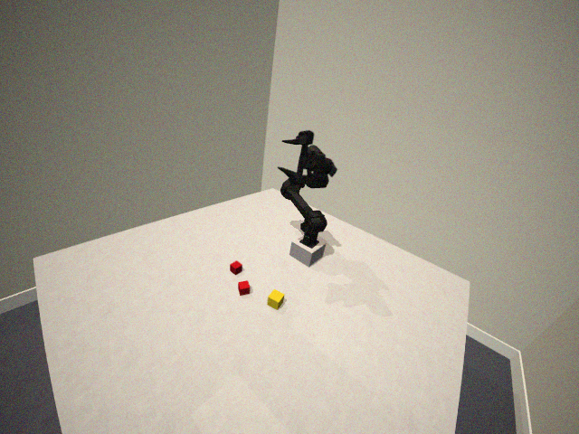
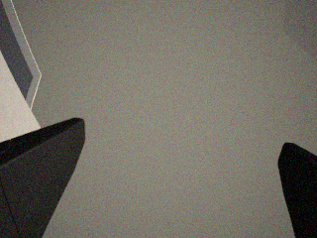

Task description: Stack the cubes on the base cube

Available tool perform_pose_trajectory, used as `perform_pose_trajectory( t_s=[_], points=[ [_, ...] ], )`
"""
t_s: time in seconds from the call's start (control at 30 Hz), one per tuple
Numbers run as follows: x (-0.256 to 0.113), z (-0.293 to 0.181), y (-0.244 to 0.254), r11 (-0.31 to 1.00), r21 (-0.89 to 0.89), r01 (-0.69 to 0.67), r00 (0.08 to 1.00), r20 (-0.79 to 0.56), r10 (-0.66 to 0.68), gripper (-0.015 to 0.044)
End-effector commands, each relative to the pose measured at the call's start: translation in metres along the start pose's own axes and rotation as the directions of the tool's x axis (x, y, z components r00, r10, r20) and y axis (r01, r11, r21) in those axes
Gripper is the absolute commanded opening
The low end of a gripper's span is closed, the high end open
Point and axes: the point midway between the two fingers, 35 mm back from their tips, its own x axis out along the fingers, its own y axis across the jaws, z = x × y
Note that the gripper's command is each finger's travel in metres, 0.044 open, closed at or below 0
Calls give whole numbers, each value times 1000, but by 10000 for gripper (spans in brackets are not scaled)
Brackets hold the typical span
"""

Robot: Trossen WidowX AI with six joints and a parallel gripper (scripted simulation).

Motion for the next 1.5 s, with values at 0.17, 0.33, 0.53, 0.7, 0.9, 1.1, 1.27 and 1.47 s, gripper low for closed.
perform_pose_trajectory(
  t_s=[0.17, 0.33, 0.53, 0.7, 0.9, 1.1, 1.27, 1.47],
  points=[
    [5, 24, -14, 997, 41, 68, 998, -8, -68, 265],
    [15, 52, -21, 990, 87, 107, 994, 5, -108, 265],
    [35, 84, -13, 984, 150, 92, 995, 31, -98, 265],
    [57, 105, 4, 976, 213, 31, 998, 45, -41, 265],
    [88, 120, 35, 946, 313, -85, 996, 40, 76, 265],
    [118, 120, 75, 871, 445, -208, 972, -3, 234, 265],
    [140, 108, 112, 766, 582, -274, 922, -68, 382, 265],
    [157, 85, 153, 619, 739, -265, 828, -154, 538, 265]
  ],
)
